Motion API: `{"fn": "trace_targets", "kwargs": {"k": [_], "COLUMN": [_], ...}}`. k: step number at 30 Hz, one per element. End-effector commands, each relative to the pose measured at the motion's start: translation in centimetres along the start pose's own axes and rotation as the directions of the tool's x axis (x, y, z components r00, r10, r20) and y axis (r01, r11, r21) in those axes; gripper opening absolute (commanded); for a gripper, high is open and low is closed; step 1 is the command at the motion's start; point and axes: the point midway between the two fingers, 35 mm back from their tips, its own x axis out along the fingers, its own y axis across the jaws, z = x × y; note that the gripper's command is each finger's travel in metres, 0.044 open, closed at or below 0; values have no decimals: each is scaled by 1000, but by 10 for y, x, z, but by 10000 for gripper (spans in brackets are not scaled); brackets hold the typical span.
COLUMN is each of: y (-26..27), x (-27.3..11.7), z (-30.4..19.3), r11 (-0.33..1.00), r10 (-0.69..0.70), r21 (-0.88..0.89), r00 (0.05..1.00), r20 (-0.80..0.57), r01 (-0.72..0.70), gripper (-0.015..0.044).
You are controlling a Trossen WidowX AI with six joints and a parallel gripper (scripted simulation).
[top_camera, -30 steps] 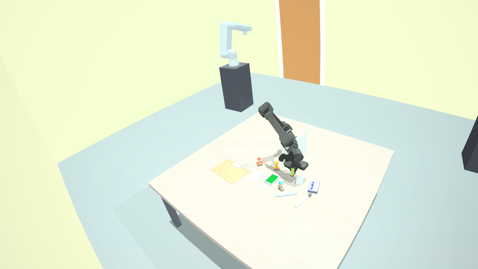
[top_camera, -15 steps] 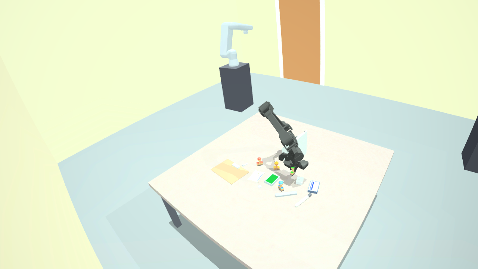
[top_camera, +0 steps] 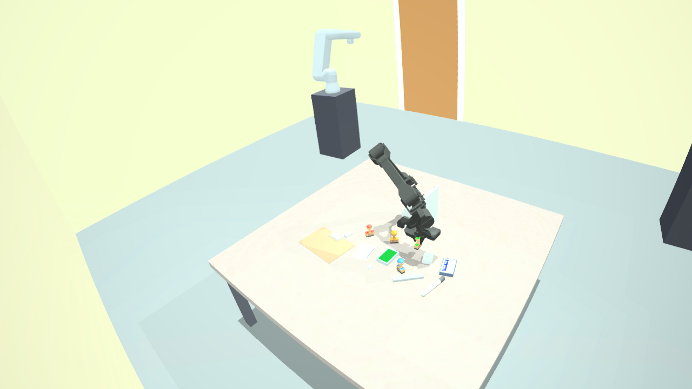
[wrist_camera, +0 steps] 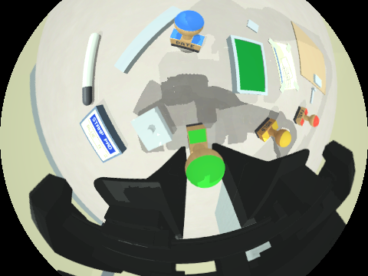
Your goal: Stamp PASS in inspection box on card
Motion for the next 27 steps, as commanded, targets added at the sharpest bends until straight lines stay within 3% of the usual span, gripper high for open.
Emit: {"fn": "trace_targets", "kwargs": {"k": [1,27], "y": [0,0], "x": [-4,-17], "z": [1,0], "r11": [1000,1000], "r10": [6,6], "r21": [9,9], "r00": [1000,1000], "r20": [1,0], "r01": [-6,-6], "gripper": [0,0]}}
